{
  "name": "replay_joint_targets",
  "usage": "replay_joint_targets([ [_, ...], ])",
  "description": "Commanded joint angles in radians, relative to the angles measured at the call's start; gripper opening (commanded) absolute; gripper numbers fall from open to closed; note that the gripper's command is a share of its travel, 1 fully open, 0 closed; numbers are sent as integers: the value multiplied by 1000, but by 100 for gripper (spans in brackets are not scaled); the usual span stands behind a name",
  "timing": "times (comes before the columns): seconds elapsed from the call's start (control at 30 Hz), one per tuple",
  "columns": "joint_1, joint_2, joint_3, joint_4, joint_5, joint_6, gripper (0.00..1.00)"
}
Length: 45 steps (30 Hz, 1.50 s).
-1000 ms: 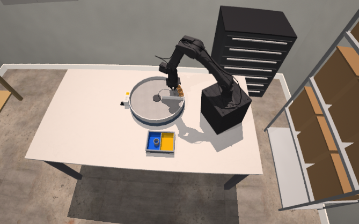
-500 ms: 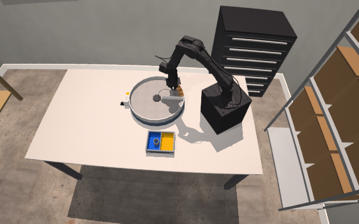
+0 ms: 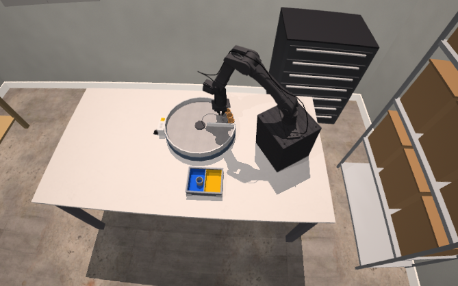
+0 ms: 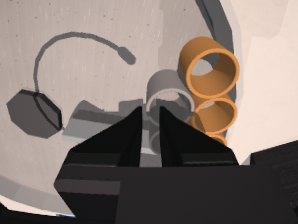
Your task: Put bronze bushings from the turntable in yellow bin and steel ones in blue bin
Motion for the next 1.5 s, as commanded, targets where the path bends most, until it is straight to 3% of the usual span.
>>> replay_joint_targets([
  [0.0,-16,-6,17,-1,4,-6,14],
  [1.47,-14,-24,3,-7,3,-9,14],
])
